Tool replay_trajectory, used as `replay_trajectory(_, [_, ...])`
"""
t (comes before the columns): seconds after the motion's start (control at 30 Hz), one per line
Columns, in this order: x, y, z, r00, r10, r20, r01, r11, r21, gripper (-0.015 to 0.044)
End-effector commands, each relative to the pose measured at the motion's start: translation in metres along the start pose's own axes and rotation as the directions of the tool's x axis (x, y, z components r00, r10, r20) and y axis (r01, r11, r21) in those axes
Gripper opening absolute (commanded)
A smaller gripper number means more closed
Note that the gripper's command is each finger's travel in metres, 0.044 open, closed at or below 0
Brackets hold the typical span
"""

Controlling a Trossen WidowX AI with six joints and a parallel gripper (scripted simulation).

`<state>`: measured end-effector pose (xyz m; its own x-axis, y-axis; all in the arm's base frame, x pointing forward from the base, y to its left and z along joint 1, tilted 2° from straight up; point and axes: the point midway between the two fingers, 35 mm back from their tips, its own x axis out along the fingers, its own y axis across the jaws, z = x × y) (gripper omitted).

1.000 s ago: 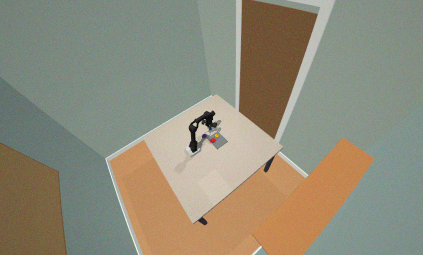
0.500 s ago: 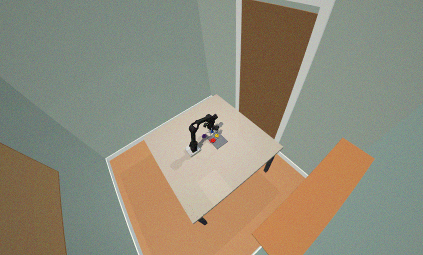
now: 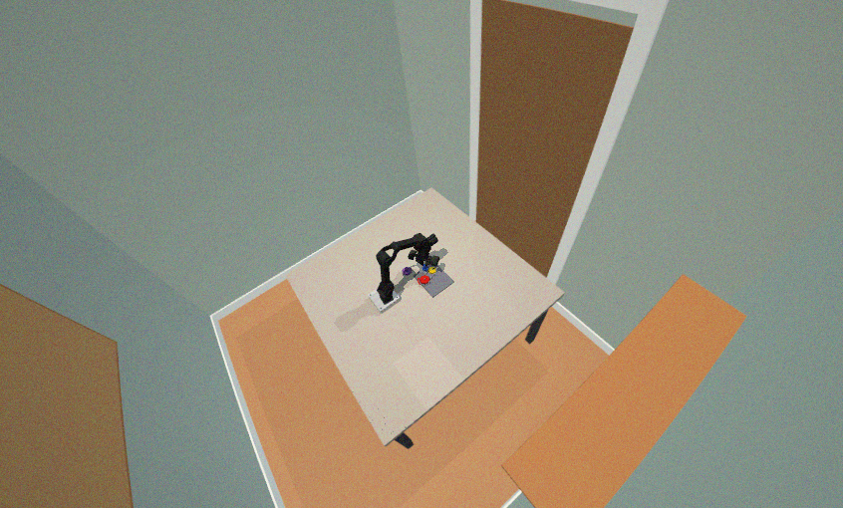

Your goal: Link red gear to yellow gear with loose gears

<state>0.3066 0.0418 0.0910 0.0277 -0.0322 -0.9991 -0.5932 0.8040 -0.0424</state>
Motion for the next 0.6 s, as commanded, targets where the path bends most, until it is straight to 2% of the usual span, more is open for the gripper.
replay_trajectory(0.0, [0.0026, -0.0038, -0.0046, 1.000, -0.005, 0.000, 0.005, 1.000, -0.005, 0.0000])
replay_trajectory(0.57, [0.0009, -0.0040, -0.0039, 1.000, -0.005, 0.000, 0.005, 1.000, -0.005, 0.0000])
